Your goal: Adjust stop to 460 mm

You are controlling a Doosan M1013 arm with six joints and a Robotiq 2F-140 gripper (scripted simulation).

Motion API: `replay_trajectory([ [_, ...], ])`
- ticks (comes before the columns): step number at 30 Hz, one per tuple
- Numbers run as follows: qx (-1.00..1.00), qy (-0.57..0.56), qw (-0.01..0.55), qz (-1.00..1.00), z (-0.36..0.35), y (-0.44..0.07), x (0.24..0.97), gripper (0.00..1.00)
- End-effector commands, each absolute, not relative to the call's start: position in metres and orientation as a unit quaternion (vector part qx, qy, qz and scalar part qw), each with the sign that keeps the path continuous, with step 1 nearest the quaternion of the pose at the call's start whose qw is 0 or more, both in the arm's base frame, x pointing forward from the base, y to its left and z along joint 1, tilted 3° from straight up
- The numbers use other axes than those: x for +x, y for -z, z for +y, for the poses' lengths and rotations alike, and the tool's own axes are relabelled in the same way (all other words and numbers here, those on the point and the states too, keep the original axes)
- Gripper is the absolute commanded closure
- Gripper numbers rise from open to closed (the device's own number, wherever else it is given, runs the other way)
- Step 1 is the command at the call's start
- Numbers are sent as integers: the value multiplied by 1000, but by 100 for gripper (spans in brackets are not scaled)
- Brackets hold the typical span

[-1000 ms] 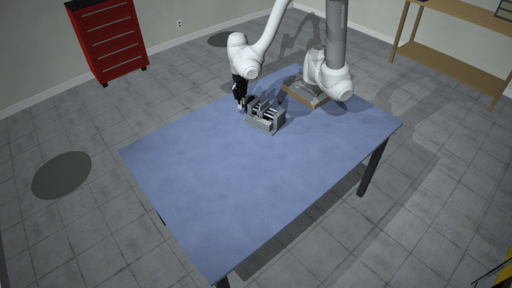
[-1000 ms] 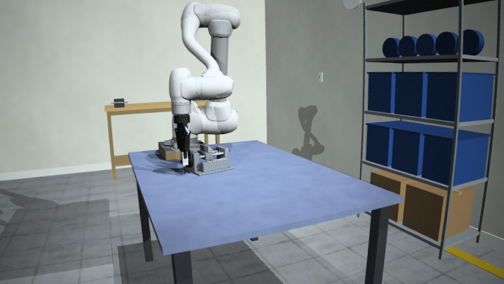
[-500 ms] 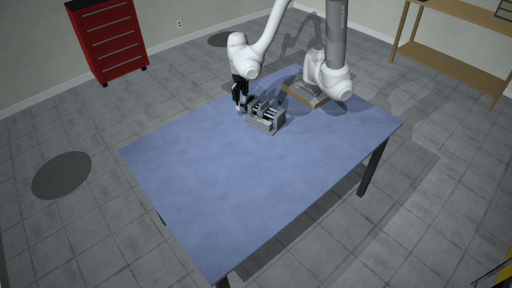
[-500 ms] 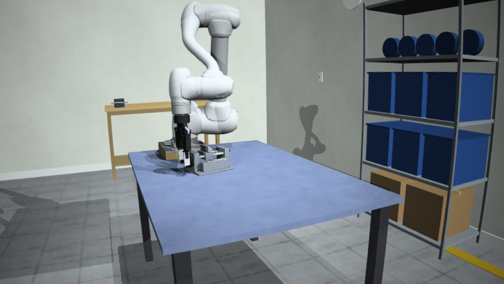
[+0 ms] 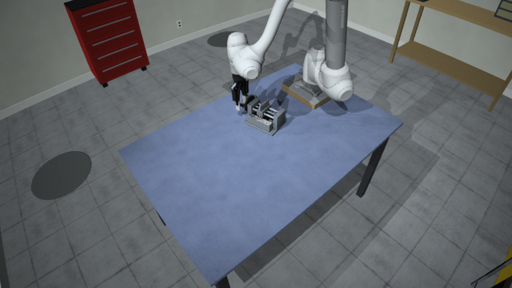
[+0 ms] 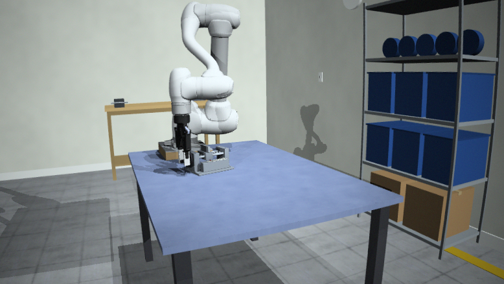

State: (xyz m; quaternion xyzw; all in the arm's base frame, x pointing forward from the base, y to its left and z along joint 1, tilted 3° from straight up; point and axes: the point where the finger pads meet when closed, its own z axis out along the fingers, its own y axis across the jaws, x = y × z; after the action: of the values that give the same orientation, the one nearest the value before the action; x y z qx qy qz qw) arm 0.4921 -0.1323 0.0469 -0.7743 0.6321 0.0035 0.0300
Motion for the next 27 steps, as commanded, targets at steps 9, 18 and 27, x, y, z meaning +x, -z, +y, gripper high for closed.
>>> replay_trajectory([
  [9,-774,-4,30,632,-136,-127,489,67],
  [18,-774,-4,30,632,-137,-147,489,67],
  [27,-774,-4,30,632,-137,-147,489,67],
])
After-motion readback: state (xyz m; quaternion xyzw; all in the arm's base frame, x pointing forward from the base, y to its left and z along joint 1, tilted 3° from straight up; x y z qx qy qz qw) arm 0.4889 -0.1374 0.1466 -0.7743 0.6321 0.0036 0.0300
